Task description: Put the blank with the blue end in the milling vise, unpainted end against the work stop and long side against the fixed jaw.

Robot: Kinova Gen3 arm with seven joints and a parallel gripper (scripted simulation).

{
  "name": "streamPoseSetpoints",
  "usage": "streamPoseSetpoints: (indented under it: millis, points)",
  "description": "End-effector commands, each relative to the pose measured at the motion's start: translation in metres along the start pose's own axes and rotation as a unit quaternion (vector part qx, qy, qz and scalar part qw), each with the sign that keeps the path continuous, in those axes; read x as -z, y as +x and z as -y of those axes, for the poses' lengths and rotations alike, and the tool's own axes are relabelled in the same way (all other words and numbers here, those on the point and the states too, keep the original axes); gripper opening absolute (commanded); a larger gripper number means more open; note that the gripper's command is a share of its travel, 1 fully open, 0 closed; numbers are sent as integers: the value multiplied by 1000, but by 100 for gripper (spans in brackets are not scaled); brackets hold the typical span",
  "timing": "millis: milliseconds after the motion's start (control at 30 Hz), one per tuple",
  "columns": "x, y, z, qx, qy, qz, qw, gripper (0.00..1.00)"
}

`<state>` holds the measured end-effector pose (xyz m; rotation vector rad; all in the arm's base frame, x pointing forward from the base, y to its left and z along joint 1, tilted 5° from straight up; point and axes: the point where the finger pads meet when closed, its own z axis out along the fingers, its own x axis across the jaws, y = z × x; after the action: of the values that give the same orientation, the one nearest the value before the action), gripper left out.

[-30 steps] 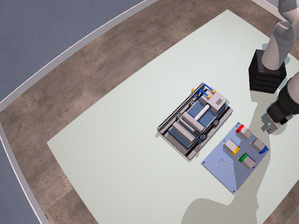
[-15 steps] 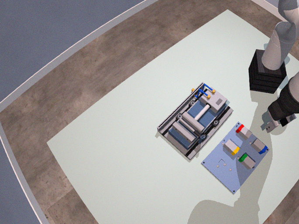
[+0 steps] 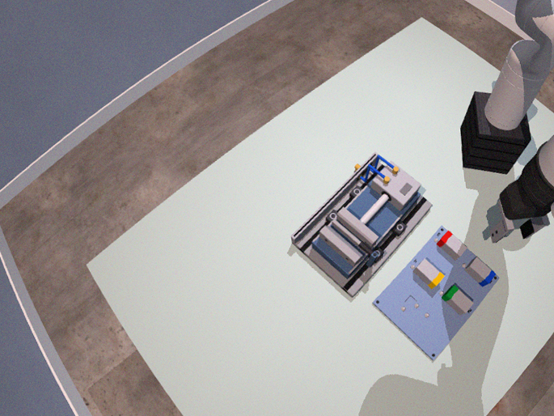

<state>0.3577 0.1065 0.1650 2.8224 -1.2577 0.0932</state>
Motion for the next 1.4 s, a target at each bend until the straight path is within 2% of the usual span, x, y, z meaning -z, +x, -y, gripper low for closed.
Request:
streamPoseSetpoints:
  millis: [0, 567, 1133, 1367]
  points:
    - [1, -1, 1, 0, 1, -2, 1000, 100]
    - [1, -2, 1, -101, 2, -4, 995, 100]
    - [1, -1, 1, -216, 2, -3, 976, 100]
    - [0, 0, 1, -269, 1, -2, 963, 100]
